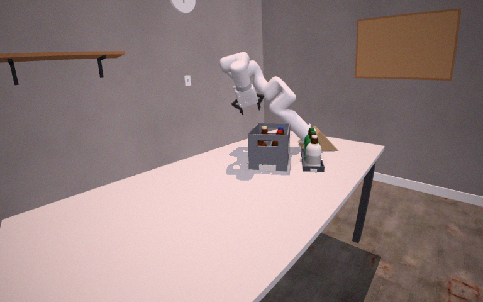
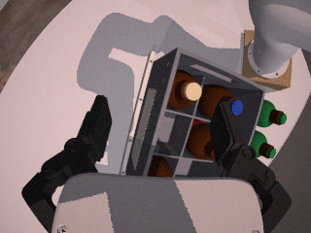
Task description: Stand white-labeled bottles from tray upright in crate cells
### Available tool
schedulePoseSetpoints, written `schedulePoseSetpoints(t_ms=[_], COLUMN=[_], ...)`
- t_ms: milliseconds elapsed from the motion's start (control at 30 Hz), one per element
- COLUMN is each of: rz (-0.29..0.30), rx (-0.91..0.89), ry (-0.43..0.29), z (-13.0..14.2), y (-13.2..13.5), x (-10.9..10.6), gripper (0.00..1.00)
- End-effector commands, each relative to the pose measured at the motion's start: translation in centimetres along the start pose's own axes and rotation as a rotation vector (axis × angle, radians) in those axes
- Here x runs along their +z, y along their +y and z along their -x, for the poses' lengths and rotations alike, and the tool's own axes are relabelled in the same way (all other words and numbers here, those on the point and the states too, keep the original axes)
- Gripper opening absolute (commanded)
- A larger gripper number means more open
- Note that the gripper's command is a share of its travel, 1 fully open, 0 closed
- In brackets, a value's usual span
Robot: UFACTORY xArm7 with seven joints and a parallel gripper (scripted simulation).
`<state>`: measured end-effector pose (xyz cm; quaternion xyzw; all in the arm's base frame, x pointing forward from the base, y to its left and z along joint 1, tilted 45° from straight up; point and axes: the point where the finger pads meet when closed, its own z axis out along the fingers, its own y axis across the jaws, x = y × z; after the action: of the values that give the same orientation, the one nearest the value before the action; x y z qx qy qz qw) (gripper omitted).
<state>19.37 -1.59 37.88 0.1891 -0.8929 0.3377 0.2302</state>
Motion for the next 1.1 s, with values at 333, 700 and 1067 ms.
schedulePoseSetpoints(t_ms=[333, 700, 1067], rz=[-0.145, -0.205, -0.335], rx=[-0.172, -0.244, -0.401], ry=[-0.197, -0.279, -0.454], z=[2.7, 3.8, 6.3], y=[2.0, 2.8, 4.6], x=[-0.6, -0.8, -1.2], gripper=[1.0, 1.0, 1.0])
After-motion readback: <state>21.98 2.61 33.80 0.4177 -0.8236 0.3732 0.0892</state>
